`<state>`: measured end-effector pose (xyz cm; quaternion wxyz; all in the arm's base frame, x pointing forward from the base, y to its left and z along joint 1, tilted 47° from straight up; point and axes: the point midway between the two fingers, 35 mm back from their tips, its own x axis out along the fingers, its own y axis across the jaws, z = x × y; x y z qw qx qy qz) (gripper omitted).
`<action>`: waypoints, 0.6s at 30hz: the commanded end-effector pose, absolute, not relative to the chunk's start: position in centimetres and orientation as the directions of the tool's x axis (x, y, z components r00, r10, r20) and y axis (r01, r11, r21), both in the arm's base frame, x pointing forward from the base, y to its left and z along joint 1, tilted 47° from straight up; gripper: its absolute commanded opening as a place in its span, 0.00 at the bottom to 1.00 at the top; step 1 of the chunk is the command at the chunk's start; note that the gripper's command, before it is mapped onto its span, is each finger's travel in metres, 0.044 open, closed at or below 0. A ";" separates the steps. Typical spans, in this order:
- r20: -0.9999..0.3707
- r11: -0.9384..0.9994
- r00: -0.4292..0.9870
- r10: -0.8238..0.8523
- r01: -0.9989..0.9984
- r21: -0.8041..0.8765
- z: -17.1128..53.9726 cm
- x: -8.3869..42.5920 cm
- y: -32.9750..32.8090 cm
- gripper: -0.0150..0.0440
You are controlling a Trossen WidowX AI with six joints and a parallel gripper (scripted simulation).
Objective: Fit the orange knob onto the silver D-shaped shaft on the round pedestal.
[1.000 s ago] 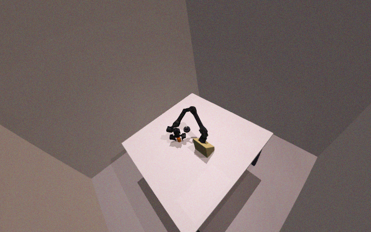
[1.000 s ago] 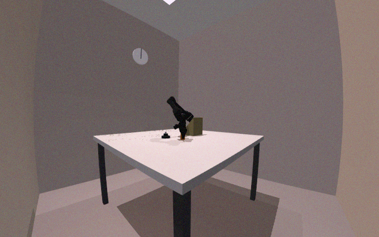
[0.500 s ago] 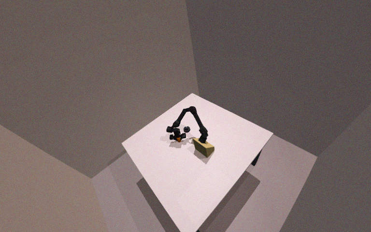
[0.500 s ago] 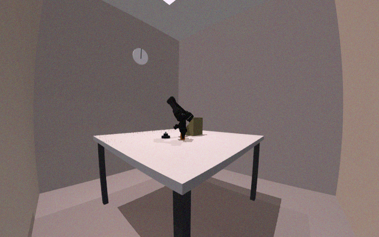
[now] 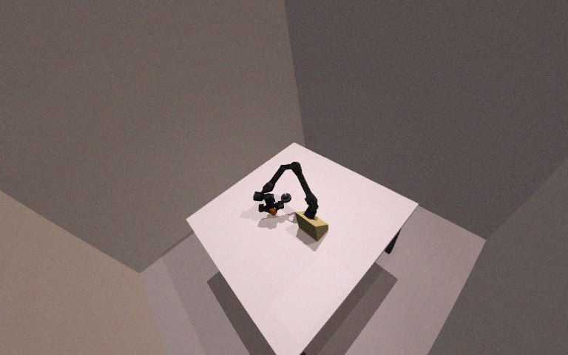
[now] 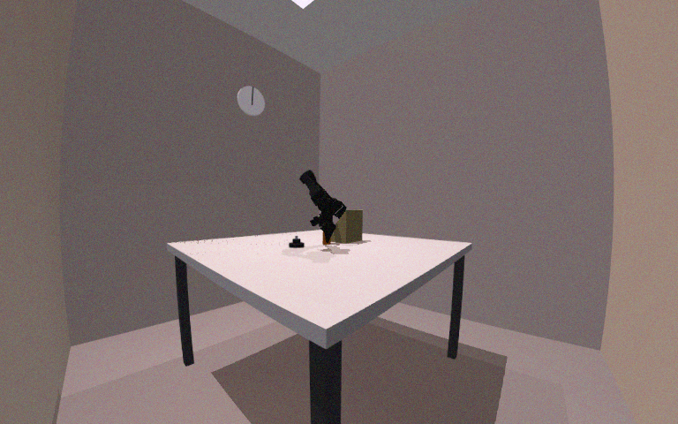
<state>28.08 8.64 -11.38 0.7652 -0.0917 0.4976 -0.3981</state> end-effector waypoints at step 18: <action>-0.700 0.666 0.188 -0.689 0.546 -0.509 -7.1 27.5 13.7 0.25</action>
